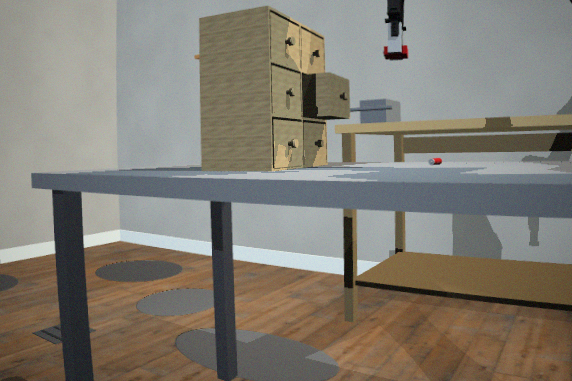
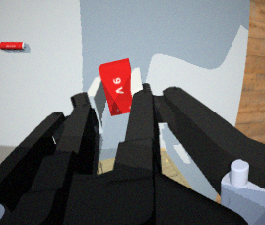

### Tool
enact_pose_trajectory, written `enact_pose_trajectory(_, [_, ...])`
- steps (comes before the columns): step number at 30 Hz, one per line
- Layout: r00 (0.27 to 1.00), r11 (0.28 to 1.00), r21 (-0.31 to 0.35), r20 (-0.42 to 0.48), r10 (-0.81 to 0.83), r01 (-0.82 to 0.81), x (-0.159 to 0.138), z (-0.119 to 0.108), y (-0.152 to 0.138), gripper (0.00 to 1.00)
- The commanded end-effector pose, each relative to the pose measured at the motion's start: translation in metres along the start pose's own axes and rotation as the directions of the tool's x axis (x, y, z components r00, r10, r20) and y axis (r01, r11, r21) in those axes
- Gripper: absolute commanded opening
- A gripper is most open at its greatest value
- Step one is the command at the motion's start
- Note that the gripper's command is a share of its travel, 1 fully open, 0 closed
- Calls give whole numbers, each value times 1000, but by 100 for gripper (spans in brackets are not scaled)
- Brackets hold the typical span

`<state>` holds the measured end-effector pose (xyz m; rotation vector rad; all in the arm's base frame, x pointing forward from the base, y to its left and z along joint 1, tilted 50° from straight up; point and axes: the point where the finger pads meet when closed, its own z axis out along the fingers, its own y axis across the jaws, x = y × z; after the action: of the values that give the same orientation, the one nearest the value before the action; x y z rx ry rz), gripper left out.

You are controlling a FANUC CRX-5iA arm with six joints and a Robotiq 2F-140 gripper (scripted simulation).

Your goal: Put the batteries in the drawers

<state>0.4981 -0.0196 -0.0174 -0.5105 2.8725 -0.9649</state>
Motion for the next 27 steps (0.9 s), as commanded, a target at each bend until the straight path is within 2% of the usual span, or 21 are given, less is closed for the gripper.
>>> enact_pose_trajectory(1, [996, 980, -177, 37, -86, 91, 7, 18, 54, 14])
enact_pose_trajectory(2, [996, 980, -177, 37, -86, 91, 7, 18, 54, 14])
enact_pose_trajectory(3, [991, 960, -248, 73, -112, 127, 8, 22, 78, 14])
enact_pose_trajectory(4, [991, 960, -248, 73, -112, 127, 8, 22, 78, 14])
enact_pose_trajectory(5, [984, 935, -317, 121, -130, 162, 8, 24, 102, 14])
enact_pose_trajectory(7, [984, 935, -317, 121, -130, 162, 8, 24, 102, 14])
enact_pose_trajectory(9, [960, 872, -430, 245, -136, 233, 3, 20, 145, 14])
enact_pose_trajectory(11, [960, 872, -430, 245, -136, 233, 3, 20, 145, 14])
enact_pose_trajectory(12, [941, 843, -469, 317, -120, 266, -2, 16, 163, 14])
enact_pose_trajectory(13, [941, 843, -469, 317, -120, 266, -2, 16, 163, 14])
enact_pose_trajectory(14, [915, 818, -493, 392, -94, 295, -10, 10, 176, 14])
enact_pose_trajectory(15, [889, 808, -498, 454, -64, 313, -19, 3, 184, 14])
enact_pose_trajectory(16, [883, 803, -503, 466, -60, 320, -19, 3, 184, 14])
enact_pose_trajectory(18, [827, 814, -478, 562, -5, 329, -38, -11, 184, 14])
enact_pose_trajectory(21, [757, 860, -408, 652, 38, 308, -60, -23, 144, 14])
enact_pose_trajectory(22, [733, 860, -403, 678, 52, 311, -60, -23, 144, 14])
enact_pose_trajectory(24, [733, 860, -403, 678, 52, 311, -60, -23, 144, 14])
enact_pose_trajectory(25, [671, 886, -358, 738, 75, 296, -62, -25, 123, 14])
enact_pose_trajectory(26, [662, 900, -333, 746, 69, 281, -62, -26, 101, 14])
enact_pose_trajectory(27, [647, 904, -324, 759, 74, 277, -62, -26, 101, 14])
